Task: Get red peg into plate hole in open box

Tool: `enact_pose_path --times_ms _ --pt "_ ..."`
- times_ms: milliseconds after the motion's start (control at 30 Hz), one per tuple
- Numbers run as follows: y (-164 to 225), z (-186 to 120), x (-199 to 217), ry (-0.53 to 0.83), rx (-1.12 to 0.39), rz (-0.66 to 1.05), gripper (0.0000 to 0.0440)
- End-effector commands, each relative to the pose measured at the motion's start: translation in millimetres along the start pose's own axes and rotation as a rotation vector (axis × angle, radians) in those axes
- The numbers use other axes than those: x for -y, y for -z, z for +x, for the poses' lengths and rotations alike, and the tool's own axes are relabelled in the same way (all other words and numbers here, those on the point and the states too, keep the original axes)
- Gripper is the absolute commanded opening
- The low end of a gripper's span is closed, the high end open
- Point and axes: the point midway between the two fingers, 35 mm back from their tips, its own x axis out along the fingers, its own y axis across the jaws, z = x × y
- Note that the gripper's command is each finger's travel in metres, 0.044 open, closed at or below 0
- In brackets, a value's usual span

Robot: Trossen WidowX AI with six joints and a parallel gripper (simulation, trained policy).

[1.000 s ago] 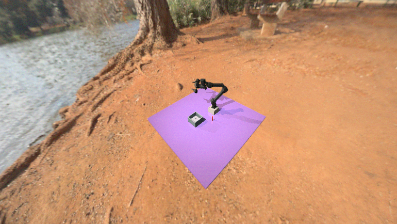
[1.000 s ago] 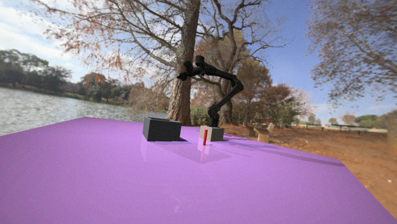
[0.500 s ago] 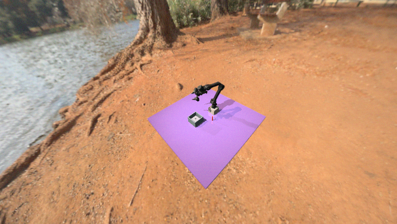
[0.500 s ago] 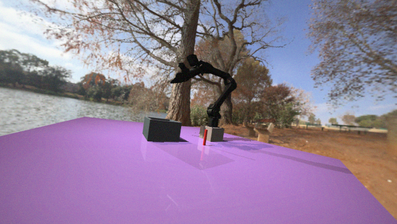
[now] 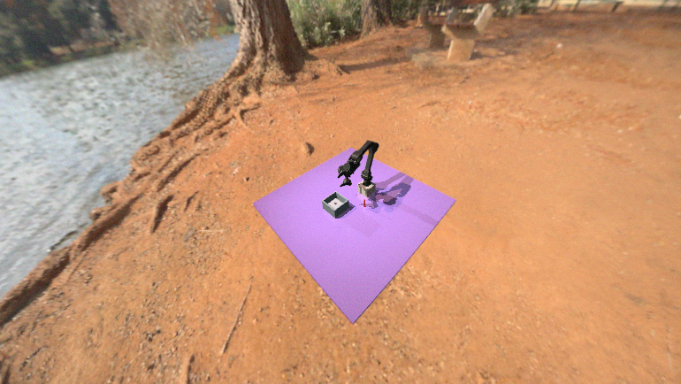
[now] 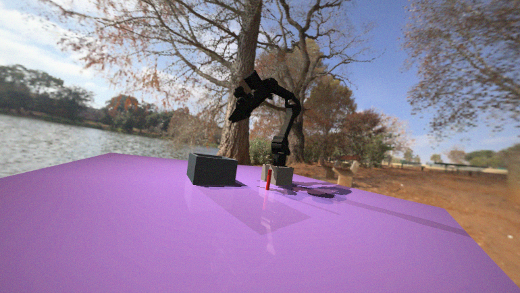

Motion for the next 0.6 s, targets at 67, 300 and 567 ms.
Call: enact_pose_path --times_ms 67,300,567 --pt "43 -1 -30 -0.031 -0.150 0.043 0.0440" --pt "92 -6 -50 -0.010 -0.309 0.082 0.0440" --pt "139 -9 -62 0.066 -0.455 0.129 0.0440"
